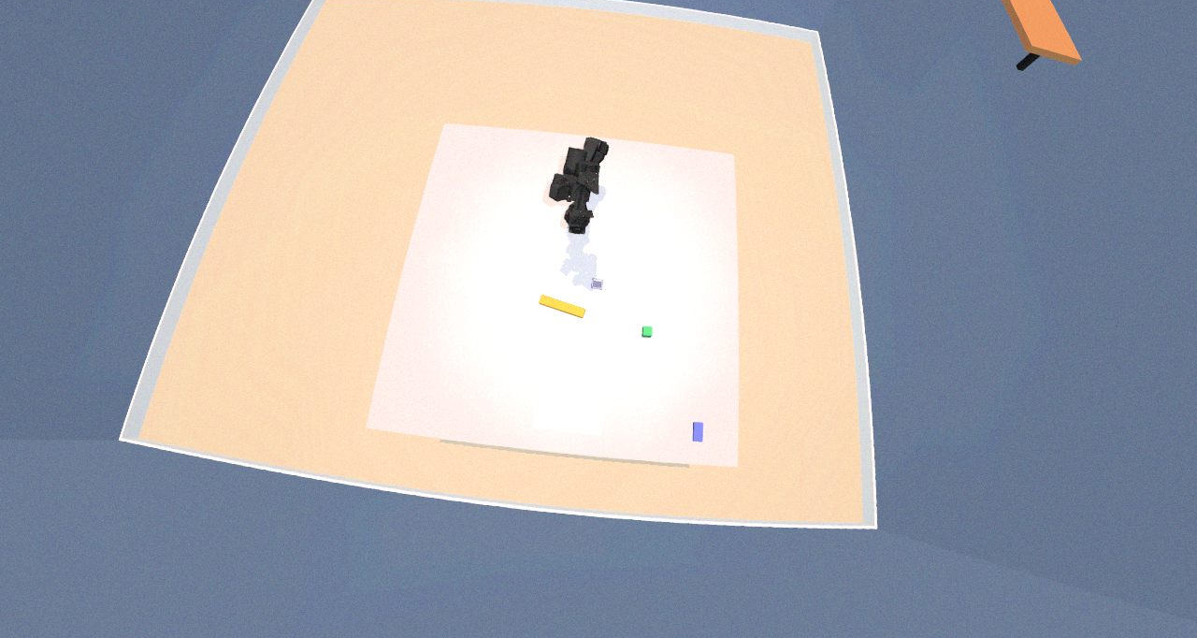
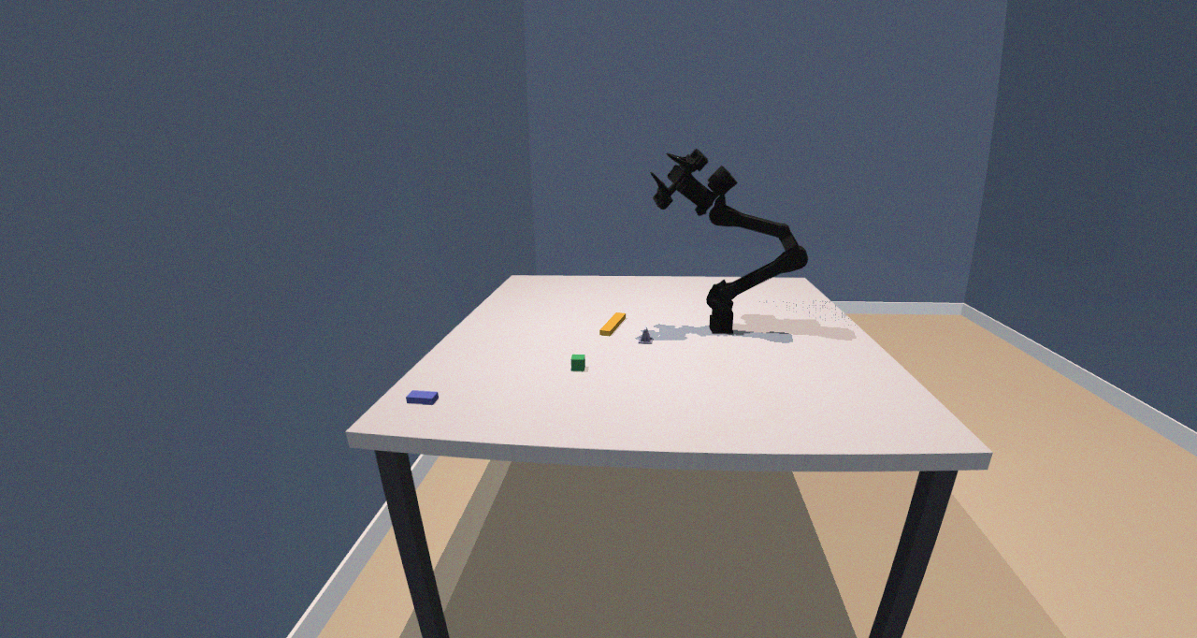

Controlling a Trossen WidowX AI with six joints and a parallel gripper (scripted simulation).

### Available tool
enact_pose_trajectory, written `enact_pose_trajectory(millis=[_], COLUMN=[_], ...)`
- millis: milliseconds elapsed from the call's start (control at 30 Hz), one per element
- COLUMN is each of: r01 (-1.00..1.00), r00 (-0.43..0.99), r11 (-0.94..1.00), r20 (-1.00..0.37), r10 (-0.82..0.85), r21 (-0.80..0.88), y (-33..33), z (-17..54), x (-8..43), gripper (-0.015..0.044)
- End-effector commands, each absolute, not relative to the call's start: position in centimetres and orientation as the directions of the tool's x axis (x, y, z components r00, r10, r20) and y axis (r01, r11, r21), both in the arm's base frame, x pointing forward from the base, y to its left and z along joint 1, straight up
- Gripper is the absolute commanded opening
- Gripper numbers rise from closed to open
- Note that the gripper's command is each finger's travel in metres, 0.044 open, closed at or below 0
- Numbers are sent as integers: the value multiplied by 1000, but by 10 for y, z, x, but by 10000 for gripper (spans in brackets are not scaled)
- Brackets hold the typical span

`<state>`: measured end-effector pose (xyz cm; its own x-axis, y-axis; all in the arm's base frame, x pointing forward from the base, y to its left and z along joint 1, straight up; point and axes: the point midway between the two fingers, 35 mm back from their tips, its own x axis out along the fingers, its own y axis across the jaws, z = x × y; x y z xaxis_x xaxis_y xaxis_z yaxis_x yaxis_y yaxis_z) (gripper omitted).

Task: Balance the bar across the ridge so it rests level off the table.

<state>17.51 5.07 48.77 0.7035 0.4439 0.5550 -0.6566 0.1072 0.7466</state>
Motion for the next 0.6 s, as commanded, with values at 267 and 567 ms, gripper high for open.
enact_pose_trajectory(millis=[267,567], r01=[-530,-393], r00=[838,916], r11=[358,553], r20=[410,264], r10=[360,301], r21=[769,735], y=[30,16], z=[467,442], x=[233,274], gripper=[315,315])
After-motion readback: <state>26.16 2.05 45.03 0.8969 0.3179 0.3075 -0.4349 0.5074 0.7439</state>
